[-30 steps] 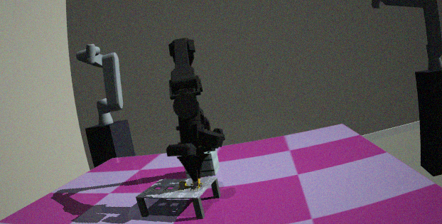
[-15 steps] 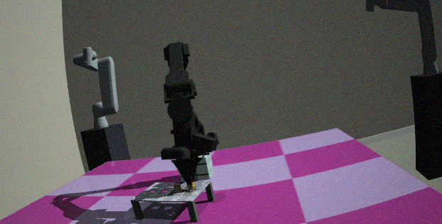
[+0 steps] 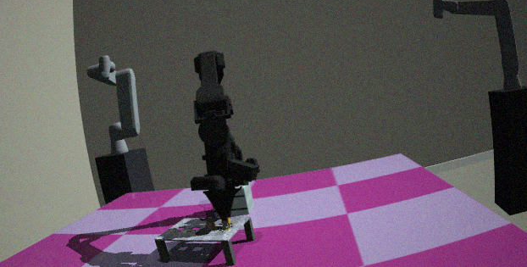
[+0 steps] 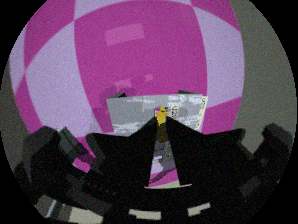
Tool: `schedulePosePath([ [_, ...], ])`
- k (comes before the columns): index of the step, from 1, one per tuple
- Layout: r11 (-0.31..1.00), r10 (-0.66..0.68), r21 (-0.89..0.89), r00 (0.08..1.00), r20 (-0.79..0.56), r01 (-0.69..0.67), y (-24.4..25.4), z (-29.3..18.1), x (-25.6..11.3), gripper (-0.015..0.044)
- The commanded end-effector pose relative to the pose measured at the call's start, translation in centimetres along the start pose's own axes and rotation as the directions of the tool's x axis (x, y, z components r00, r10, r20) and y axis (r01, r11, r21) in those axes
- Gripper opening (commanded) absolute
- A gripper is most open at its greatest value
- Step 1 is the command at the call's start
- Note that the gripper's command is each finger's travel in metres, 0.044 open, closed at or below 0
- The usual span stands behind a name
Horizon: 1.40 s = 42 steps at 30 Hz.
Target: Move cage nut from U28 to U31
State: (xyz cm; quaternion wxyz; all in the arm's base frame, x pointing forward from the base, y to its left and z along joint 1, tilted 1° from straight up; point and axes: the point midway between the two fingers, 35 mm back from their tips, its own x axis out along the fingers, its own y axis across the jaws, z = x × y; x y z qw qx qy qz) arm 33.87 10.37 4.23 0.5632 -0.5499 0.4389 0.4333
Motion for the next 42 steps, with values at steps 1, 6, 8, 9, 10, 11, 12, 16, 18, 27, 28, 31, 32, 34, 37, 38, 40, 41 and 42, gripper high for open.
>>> schedulePosePath([
  [1, 1.0, -0.021, -0.002, 1.0, 0.012, 0.021, -0.53, 0.21, -0.73, 0.0037],
  [6, 1.0, -0.021, -0.002, 1.0, 0.012, 0.021, -0.53, 0.21, -0.73, 0.0037],
  [8, 1.0, -0.021, -0.002, 1.0, 0.012, 0.021, -0.53, 0.21, -0.73, 0.0037],
  [9, 1.0, -0.021, -0.002, 1.0, 0.012, 0.021, -0.53, 0.21, -0.73, 0.0037],
  [10, 1.0, -0.021, -0.002, 1.0, 0.012, 0.021, -0.53, 0.21, -0.73, 0.0037],
  [11, 1.0, -0.021, -0.002, 1.0, 0.012, 0.021, -0.53, 0.21, -0.73, 0.0037],
  [12, 1.0, -0.021, -0.002, 1.0, 0.012, 0.021, -0.53, 0.21, -0.73, 0.0037],
  [16, 1.0, -0.021, -0.002, 1.0, 0.012, 0.021, -0.53, 0.2, -0.72, 0.0037],
  [18, 1.0, -0.021, -0.002, 1.0, 0.012, 0.021, -0.52, 0.19, -0.66, 0.0037],
  [27, 1.0, -0.015, -0.002, 1.0, 0.007, 0.015, -0.52, 0.17, -0.67, 0.0037],
  [28, 1.0, -0.013, -0.002, 1.0, 0.006, 0.013, -0.53, 0.17, -0.7, 0.0037],
  [31, 1.0, -0.009, -0.002, 1.0, 0.003, 0.009, -0.54, 0.17, -0.79, 0.0037],
  [32, 1.0, -0.008, -0.002, 1.0, 0.002, 0.008, -0.55, 0.18, -0.82, 0.0037],
  [34, 1.0, -0.005, -0.002, 1.0, -0.001, 0.005, -0.56, 0.18, -0.88, 0.0037],
  [37, 1.0, 0.0, -0.002, 1.0, -0.004, 0.0, -0.57, 0.18, -0.97, 0.0037],
  [38, 1.0, 0.001, -0.002, 1.0, -0.005, -0.001, -0.58, 0.18, -0.99, 0.0037],
  [40, 1.0, 0.002, -0.002, 1.0, -0.005, -0.002, -0.58, 0.18, -1.01, 0.0037],
  [41, 1.0, 0.002, -0.002, 1.0, -0.005, -0.002, -0.58, 0.18, -1.01, 0.0037],
  [42, 1.0, 0.002, -0.002, 1.0, -0.005, -0.002, -0.58, 0.18, -1.01, 0.0037],
])
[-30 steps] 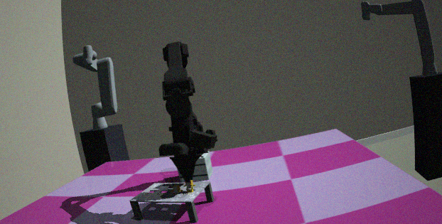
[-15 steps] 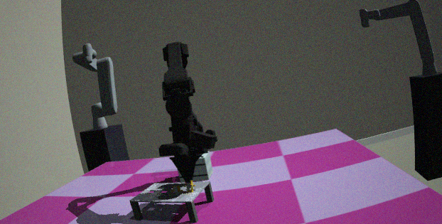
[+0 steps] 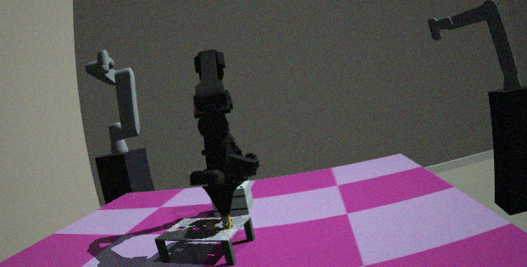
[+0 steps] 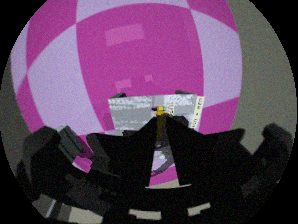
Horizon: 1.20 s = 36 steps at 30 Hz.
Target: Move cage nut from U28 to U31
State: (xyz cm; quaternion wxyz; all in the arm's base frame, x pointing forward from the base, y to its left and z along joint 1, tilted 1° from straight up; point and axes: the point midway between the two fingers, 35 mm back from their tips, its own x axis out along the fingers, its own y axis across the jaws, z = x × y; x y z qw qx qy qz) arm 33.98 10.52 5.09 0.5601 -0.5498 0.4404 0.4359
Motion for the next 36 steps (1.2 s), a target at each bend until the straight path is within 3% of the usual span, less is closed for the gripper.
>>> schedulePosePath([
  [1, 1.0, -0.005, 0.003, 1.0, -0.004, 0.005, -0.26, 0.01, -0.21, 0.0037],
  [36, 1.0, 0.006, 0.002, 1.0, -0.004, -0.006, -0.36, 0.0, -0.46, 0.0037],
])
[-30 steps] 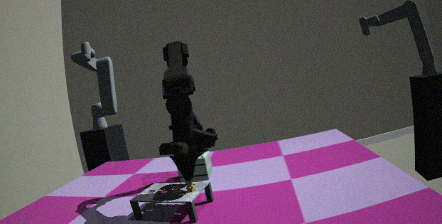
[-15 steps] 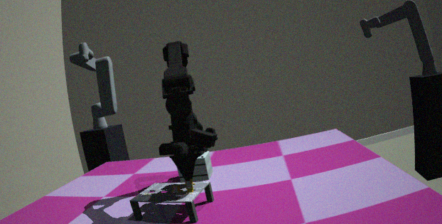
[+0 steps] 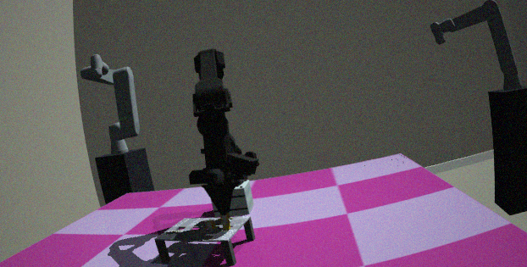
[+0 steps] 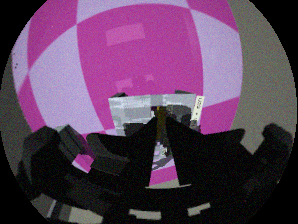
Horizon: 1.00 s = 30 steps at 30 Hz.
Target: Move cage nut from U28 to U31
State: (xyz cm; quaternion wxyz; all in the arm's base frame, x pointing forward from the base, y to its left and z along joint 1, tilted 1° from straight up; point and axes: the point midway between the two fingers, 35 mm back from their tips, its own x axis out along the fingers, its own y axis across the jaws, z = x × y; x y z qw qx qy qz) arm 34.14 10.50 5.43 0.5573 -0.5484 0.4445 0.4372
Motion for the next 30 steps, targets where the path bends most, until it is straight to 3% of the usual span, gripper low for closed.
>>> schedulePosePath([
  [1, 1.0, -0.004, 0.001, 1.0, 0.001, 0.004, -0.12, 0.01, -0.16, 0.0037],
  [30, 1.0, -0.007, 0.001, 1.0, 0.001, 0.007, -0.17, 0.01, -0.46, 0.0037],
])
